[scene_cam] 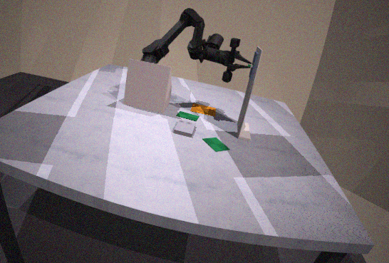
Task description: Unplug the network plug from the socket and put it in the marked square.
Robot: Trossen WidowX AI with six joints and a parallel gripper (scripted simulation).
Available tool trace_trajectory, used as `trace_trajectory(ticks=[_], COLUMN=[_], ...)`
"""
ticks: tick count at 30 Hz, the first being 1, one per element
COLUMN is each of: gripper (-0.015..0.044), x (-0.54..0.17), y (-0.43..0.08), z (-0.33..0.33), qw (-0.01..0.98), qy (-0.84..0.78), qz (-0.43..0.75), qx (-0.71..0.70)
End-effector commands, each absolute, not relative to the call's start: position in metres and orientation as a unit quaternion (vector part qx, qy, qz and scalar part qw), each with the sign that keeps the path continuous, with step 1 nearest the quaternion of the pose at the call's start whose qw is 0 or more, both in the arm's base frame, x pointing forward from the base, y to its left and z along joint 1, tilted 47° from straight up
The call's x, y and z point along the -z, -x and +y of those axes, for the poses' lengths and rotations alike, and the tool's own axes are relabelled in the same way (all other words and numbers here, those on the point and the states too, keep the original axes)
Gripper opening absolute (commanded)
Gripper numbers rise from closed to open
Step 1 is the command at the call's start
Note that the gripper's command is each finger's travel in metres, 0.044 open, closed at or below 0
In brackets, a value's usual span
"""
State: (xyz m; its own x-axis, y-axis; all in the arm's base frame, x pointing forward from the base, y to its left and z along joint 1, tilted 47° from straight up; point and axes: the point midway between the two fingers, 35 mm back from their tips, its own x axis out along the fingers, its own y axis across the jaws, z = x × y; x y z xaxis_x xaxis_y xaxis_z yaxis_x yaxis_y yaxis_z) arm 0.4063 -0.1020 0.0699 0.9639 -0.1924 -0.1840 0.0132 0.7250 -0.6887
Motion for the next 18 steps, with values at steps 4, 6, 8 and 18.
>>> trace_trajectory(ticks=[4,6,8,18], gripper=[0.0024,0.0010,0.0000,0.0000], x=[-0.0699,-0.0699,-0.0699,-0.0697], y=[-0.4075,-0.4075,-0.4075,-0.4025], z=[-0.1016,-0.1016,-0.1016,-0.1015], qw=[0.921,0.921,0.921,0.921], qy=[0.365,0.365,0.365,0.365], qz=[0.122,0.122,0.122,0.122], qx=[0.055,0.055,0.055,0.055])
